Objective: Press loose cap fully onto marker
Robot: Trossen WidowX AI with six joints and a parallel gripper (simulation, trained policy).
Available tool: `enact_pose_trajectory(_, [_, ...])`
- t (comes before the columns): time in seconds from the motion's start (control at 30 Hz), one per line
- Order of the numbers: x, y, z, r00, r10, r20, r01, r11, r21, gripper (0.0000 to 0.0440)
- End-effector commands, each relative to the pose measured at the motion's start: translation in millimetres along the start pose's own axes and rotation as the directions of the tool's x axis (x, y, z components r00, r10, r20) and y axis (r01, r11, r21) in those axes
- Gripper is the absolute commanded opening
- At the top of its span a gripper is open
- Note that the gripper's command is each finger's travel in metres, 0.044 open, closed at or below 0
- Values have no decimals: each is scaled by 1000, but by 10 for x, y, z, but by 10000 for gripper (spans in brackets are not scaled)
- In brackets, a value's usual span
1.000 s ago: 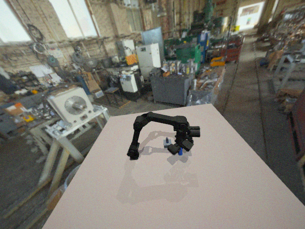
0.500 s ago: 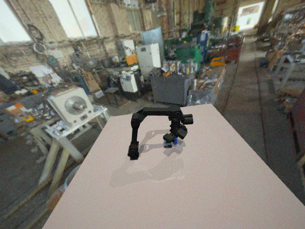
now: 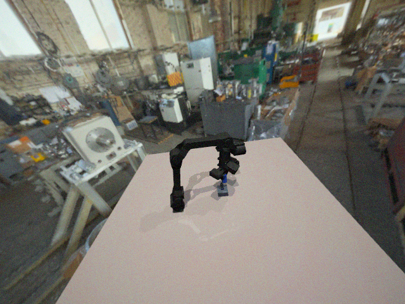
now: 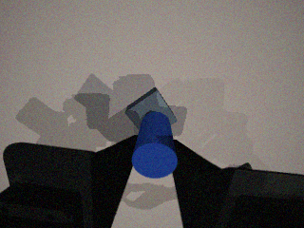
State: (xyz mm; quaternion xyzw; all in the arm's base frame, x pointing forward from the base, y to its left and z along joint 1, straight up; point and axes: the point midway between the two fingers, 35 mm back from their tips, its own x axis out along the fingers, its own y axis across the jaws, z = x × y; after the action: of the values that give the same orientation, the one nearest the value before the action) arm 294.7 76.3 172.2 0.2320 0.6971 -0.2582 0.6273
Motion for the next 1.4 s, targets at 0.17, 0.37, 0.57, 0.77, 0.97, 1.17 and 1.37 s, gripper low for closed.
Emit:
enact_pose_trajectory(0.17, [16, -17, -150, 1000, -9, -6, 9, 1000, -12, 0])
enact_pose_trajectory(0.37, [96, -10, -181, 1000, -17, -8, 17, 1000, -18, 0])
enact_pose_trajectory(0.57, [214, -4, -190, 1000, -26, -11, 26, 999, -21, 0])
enact_pose_trajectory(0.77, [353, -6, -190, 999, -36, -19, 36, 999, -27, 0])
enact_pose_trajectory(0.97, [524, -12, -192, 998, -47, -38, 45, 998, -45, 0])
enact_pose_trajectory(1.17, [695, -15, -189, 998, -53, -47, 49, 996, -68, 0])
enact_pose_trajectory(1.37, [821, -15, -182, 998, -55, -44, 51, 994, -96, 4])
